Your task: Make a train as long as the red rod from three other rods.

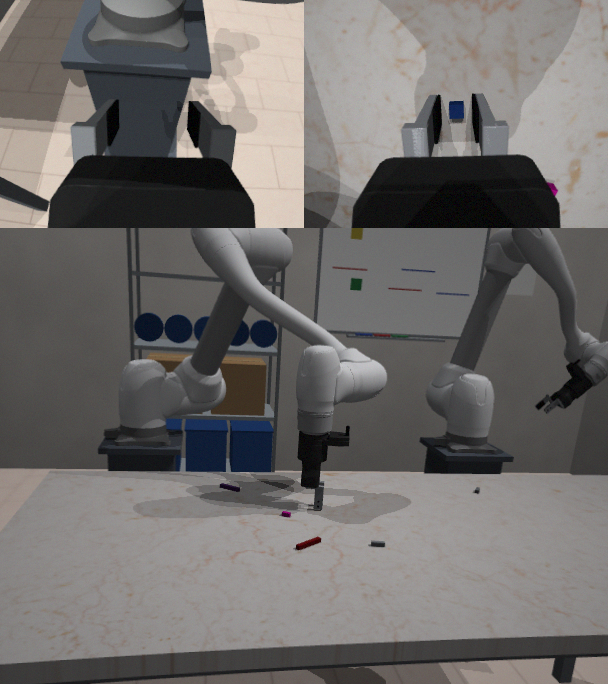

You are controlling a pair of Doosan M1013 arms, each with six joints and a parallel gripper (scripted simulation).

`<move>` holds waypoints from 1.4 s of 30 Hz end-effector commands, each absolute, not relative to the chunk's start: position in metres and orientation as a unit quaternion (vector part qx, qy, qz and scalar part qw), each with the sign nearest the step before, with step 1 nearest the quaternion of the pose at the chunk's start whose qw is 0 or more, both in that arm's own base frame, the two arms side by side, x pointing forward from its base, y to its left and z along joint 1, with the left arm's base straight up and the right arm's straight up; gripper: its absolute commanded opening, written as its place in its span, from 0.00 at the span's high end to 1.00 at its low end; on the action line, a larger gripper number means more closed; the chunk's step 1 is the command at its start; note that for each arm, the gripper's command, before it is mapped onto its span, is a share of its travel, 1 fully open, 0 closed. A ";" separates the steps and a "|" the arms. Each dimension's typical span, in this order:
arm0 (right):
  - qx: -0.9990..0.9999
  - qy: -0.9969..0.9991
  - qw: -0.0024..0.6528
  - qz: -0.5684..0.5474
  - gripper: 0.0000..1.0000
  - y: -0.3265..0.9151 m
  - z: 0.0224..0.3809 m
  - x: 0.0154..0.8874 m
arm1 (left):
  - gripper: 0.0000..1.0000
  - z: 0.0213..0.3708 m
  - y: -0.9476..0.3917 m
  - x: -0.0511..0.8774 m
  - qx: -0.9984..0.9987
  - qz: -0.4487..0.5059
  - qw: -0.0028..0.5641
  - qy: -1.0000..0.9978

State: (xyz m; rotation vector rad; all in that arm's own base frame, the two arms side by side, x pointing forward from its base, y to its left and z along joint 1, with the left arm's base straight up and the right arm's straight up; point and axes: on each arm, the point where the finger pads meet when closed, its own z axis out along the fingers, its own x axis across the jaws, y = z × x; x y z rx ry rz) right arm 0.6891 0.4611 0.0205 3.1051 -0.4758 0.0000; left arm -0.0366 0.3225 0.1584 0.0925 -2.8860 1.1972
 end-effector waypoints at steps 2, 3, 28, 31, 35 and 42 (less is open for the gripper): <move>0.988 -0.152 -0.001 0.001 0.46 0.461 0.022 0.689 | 0.00 0.159 0.323 -0.037 0.030 0.383 0.008 -0.923; 0.988 -0.152 -0.001 0.001 0.46 0.461 0.022 0.689 | 0.00 0.159 0.323 -0.037 0.030 0.383 0.008 -0.923; 0.988 -0.152 -0.001 0.001 0.76 0.461 0.022 0.689 | 0.00 0.159 0.323 -0.037 0.030 0.383 0.008 -0.923; 0.988 -0.152 -0.001 0.001 0.76 0.461 0.022 0.689 | 0.00 0.159 0.323 -0.037 0.030 0.383 0.008 -0.923; 0.988 -0.152 -0.001 0.001 0.76 0.461 0.022 0.689 | 0.00 0.159 0.323 -0.037 0.030 0.383 0.008 -0.923; 0.988 -0.152 -0.001 0.001 0.76 0.461 0.022 0.689 | 0.00 0.159 0.323 -0.037 0.030 0.383 0.008 -0.923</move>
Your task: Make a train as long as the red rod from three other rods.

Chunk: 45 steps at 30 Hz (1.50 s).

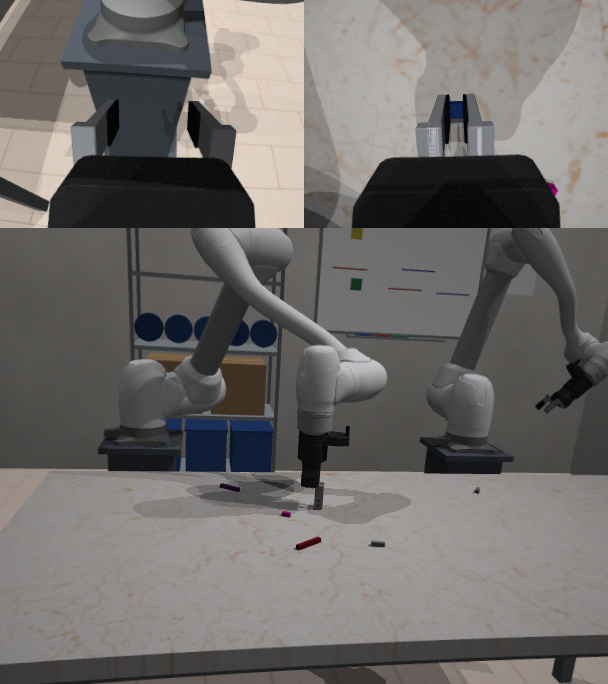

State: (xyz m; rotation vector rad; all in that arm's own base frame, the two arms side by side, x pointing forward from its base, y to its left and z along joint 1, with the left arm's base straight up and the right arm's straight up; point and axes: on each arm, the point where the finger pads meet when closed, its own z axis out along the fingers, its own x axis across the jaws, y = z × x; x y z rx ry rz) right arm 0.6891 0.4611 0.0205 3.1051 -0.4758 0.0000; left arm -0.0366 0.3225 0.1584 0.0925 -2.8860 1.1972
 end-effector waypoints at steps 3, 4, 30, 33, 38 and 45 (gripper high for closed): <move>0.988 -0.152 -0.001 0.001 0.76 0.461 0.022 0.689 | 0.00 0.159 0.323 -0.037 0.030 0.383 0.008 -0.923; 0.988 -0.152 -0.001 0.001 0.76 0.461 0.022 0.689 | 0.00 0.159 0.323 -0.037 0.030 0.383 0.008 -0.923; 0.988 -0.152 -0.001 0.001 0.76 0.461 0.122 0.689 | 0.00 0.159 0.323 -0.037 0.030 0.383 0.008 -0.923; 0.988 -0.152 -0.001 0.001 0.76 0.461 0.122 0.689 | 0.00 0.159 0.323 -0.037 0.030 0.383 0.008 -0.923; 0.988 -0.151 -0.001 0.001 0.76 0.462 0.122 0.689 | 0.00 0.159 0.323 -0.037 0.030 0.383 0.008 -0.923; 0.991 -0.133 -0.001 0.001 0.76 0.538 0.126 0.692 | 0.00 0.159 0.323 -0.037 0.030 0.383 0.008 -0.923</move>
